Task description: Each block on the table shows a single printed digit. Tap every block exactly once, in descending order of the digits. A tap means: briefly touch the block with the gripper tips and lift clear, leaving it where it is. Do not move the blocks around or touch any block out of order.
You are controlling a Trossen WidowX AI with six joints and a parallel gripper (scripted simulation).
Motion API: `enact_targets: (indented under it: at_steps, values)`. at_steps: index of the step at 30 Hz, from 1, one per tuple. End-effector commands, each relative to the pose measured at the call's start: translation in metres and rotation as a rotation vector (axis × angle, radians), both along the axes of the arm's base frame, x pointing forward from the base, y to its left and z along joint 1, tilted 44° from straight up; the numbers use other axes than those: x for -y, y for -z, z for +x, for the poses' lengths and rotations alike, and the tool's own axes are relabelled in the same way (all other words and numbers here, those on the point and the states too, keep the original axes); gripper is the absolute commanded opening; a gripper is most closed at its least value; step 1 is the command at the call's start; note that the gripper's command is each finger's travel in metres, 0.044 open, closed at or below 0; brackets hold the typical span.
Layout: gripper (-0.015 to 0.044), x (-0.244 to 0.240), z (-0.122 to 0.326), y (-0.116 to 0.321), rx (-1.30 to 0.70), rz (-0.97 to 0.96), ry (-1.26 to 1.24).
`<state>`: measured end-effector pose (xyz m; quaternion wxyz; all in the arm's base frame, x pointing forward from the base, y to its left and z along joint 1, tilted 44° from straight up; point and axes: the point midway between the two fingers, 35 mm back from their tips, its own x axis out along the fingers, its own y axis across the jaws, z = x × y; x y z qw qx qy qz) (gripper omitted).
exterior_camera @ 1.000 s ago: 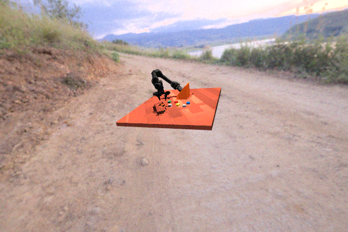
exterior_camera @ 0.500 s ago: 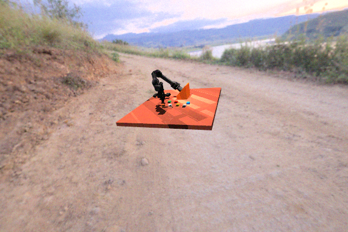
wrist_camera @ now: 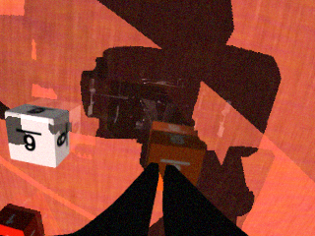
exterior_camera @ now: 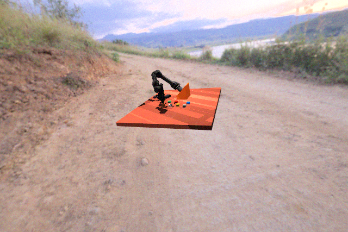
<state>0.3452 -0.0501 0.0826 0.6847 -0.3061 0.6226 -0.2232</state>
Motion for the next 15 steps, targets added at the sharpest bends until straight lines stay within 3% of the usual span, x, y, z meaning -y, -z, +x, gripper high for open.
enact_targets:
  at_steps: [1,11,15]
  values:
    - [0.0020,0.005,0.000,0.006,-0.006,-0.005,-0.002]
    - [0.0020,0.010,0.001,0.011,-0.006,-0.005,-0.002]
    - [0.0020,-0.010,-0.002,-0.009,-0.006,-0.004,-0.002]
